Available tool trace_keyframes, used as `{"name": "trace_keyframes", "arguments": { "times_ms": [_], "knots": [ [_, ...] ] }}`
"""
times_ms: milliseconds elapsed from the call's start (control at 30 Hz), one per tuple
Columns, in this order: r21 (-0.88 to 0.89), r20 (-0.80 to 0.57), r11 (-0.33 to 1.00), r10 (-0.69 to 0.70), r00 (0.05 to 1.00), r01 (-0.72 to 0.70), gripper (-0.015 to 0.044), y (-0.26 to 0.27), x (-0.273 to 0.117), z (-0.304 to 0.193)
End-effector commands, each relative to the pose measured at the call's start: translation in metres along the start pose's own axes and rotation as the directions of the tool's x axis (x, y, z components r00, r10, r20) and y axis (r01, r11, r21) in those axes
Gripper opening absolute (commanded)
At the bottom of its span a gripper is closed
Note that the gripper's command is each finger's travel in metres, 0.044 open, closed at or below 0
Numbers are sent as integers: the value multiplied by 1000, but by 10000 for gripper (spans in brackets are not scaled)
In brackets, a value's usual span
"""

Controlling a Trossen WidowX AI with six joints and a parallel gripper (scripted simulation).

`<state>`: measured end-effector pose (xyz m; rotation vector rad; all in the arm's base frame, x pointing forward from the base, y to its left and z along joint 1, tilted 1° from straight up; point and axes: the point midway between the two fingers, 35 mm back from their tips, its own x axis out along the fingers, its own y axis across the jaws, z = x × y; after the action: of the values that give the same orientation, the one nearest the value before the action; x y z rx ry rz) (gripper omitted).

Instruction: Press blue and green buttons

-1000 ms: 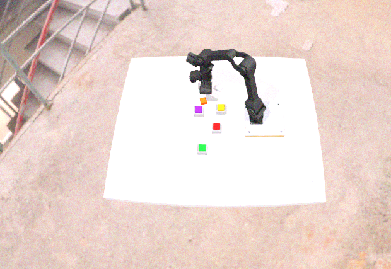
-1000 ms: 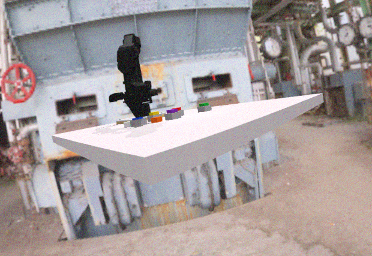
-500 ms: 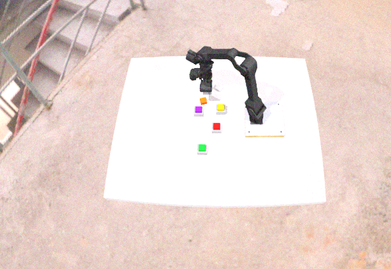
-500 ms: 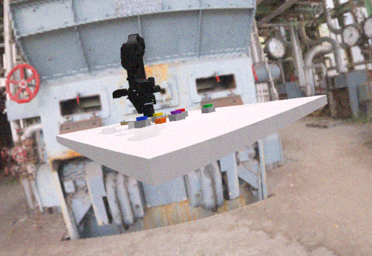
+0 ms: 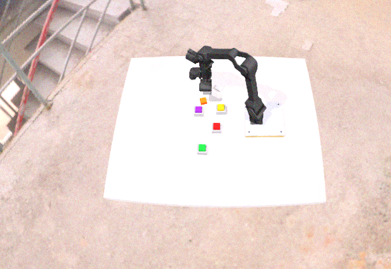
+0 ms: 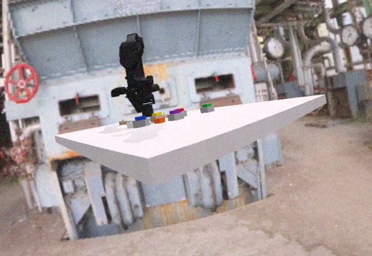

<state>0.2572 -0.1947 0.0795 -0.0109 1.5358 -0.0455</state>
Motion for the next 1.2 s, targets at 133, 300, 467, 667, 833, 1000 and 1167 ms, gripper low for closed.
{"name": "trace_keyframes", "arguments": {
  "times_ms": [133, 300, 467, 667, 833, 1000, 1167],
  "knots": [
    [3, -6, 1000, 2, 1000, -2, 20, 1, 14, -1],
    [3, -6, 1000, 2, 1000, -2, 20, 1, 22, -2],
    [3, -6, 1000, 2, 1000, -2, 20, 1, 24, -2],
    [3, -6, 1000, 2, 1000, -2, 20, 1, 24, -2],
    [3, -6, 1000, 2, 1000, -2, 20, 1, 24, -2],
    [1, -3, 1000, 2, 1000, -2, 20, 0, 12, -1],
    [3, -6, 1000, 2, 1000, -2, 20, 1, -11, -1]
  ]
}}
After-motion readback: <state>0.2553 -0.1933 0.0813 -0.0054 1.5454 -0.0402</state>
